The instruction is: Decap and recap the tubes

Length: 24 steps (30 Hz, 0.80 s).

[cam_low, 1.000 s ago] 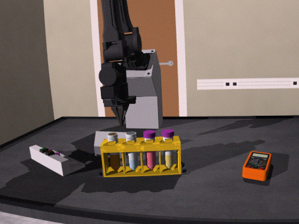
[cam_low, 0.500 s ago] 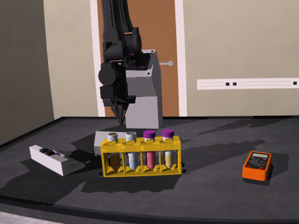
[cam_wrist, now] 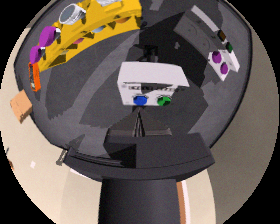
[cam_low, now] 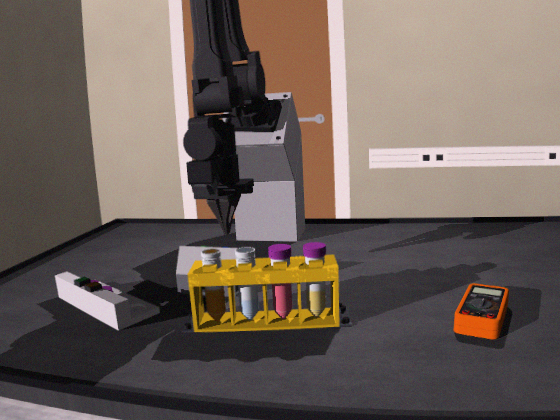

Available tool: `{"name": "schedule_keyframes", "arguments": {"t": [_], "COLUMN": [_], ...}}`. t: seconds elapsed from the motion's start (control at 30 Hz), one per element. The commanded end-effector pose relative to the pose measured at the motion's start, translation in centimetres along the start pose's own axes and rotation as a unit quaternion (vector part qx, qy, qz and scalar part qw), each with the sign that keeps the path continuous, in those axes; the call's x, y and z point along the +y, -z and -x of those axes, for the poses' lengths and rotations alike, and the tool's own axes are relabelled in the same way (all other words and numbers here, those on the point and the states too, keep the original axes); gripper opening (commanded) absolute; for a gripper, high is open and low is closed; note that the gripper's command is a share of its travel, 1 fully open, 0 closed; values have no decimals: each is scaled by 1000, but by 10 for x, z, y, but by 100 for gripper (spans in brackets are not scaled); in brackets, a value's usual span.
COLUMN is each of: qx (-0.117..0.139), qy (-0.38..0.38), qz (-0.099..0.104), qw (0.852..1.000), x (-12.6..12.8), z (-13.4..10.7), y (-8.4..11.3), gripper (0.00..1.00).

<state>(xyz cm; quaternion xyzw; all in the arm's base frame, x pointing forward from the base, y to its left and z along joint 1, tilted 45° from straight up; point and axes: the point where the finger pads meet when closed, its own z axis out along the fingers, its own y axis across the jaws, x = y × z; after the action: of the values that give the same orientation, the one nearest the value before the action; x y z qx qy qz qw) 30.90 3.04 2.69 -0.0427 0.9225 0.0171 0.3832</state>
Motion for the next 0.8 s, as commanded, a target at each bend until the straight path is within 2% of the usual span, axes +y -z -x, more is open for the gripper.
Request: {"name": "schedule_keyframes", "arguments": {"t": [0.0,0.13,0.23,0.33,0.37,0.53,0.77], "qx": [-3,-3,-12,-3,1,-5,-14], "qy": [1,1,3,1,3,3,3], "qz": [-1,-1,-4,-1,-4,-4,-5], "qw": [1000,1000,1000,1000,1000,1000,1000], "x": [-2,-2,-5,-2,-6,-6,-6], "z": [0,0,1,-1,-6,2,3], "y": [1,1,4,2,-3,-19,-14], "gripper": [0,0,0,0,0,0,0]}}
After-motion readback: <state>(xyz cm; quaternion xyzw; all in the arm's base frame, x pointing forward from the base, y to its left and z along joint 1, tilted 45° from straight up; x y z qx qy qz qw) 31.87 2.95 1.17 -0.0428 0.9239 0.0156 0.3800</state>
